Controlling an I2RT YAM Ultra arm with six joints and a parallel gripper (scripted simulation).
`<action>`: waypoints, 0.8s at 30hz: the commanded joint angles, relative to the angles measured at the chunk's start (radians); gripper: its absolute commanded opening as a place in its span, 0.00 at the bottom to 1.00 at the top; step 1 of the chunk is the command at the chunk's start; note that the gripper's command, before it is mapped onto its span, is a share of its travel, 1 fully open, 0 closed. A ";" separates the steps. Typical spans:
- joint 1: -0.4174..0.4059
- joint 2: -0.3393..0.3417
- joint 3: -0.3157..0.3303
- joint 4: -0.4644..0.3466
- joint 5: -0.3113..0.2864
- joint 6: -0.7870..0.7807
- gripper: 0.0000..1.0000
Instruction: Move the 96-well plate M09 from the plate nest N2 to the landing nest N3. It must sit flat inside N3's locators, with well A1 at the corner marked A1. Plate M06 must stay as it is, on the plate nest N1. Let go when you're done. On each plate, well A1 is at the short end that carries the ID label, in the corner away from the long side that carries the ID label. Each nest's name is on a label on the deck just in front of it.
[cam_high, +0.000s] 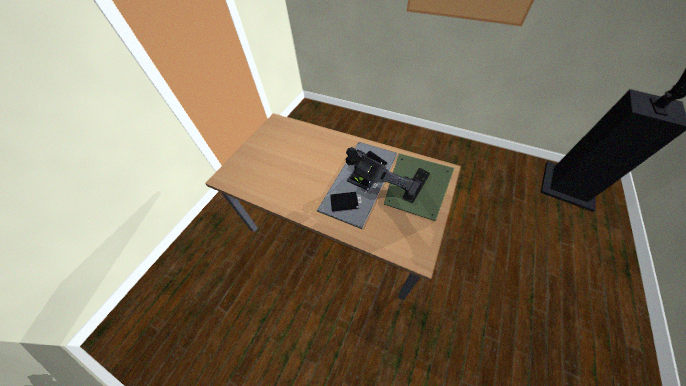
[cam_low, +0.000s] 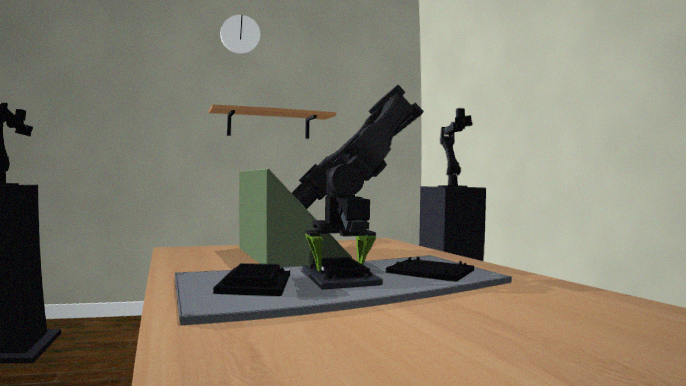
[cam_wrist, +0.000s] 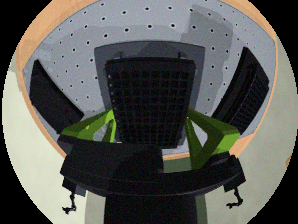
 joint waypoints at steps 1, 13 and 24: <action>-0.006 -0.010 0.002 0.003 -0.001 0.003 0.00; -0.003 -0.008 -0.001 0.011 -0.002 0.007 0.00; 0.001 -0.006 -0.005 0.020 -0.002 0.012 1.00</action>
